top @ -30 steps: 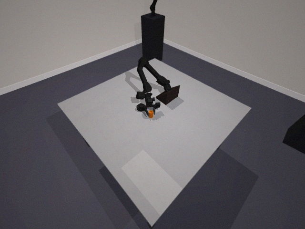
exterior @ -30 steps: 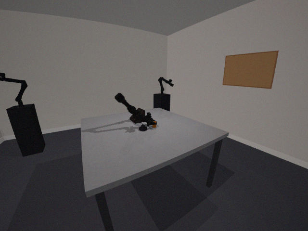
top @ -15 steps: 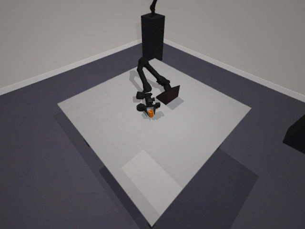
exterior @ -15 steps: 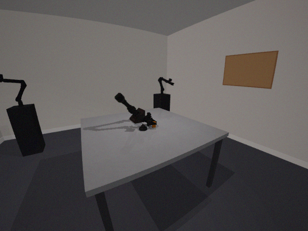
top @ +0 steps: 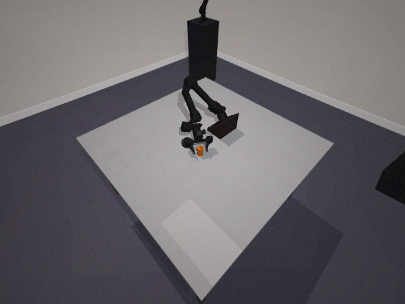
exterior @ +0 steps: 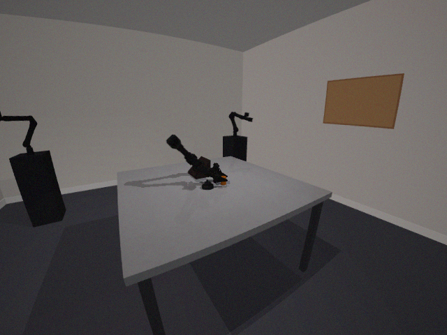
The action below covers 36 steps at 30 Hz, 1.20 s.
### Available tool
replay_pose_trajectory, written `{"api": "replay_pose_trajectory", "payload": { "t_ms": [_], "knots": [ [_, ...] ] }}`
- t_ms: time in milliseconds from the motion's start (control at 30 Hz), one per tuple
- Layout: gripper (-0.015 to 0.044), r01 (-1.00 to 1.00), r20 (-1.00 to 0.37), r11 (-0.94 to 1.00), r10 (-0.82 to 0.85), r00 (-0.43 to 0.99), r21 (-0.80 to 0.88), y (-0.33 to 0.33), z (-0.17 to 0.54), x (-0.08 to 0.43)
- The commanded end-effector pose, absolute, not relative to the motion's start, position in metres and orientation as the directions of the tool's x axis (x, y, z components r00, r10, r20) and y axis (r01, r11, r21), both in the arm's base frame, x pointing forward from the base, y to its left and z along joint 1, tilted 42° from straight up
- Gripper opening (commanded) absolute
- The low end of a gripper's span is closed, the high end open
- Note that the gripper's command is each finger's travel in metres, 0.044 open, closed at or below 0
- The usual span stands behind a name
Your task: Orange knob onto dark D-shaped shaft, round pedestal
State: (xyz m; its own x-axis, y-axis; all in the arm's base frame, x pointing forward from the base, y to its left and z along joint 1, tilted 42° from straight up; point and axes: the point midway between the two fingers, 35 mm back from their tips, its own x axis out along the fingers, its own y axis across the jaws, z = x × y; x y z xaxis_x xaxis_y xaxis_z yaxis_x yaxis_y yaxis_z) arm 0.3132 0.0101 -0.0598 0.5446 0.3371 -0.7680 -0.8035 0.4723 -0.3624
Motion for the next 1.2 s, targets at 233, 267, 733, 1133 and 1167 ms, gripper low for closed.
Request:
{"api": "replay_pose_trajectory", "payload": {
  "t_ms": [233, 267, 733, 1133, 1167],
  "knots": [
    [0.044, -0.804, -0.769, 0.471, 0.337, 0.543, -0.362, 0.032, -0.035, 0.319],
    [0.044, -0.804, -0.768, 0.471, 0.338, 0.544, -0.362, 0.041, -0.025, 0.319],
    [0.044, -0.799, -0.959, 0.574, 0.078, 0.274, -0.181, 0.07, -0.025, 0.323],
    [0.044, -0.782, -0.84, 0.536, -0.542, -0.03, -0.318, 0.081, 0.003, 0.316],
    [0.044, -0.791, -0.806, 0.51, -0.591, -0.035, -0.339, 0.082, 0.009, 0.317]
  ]
}}
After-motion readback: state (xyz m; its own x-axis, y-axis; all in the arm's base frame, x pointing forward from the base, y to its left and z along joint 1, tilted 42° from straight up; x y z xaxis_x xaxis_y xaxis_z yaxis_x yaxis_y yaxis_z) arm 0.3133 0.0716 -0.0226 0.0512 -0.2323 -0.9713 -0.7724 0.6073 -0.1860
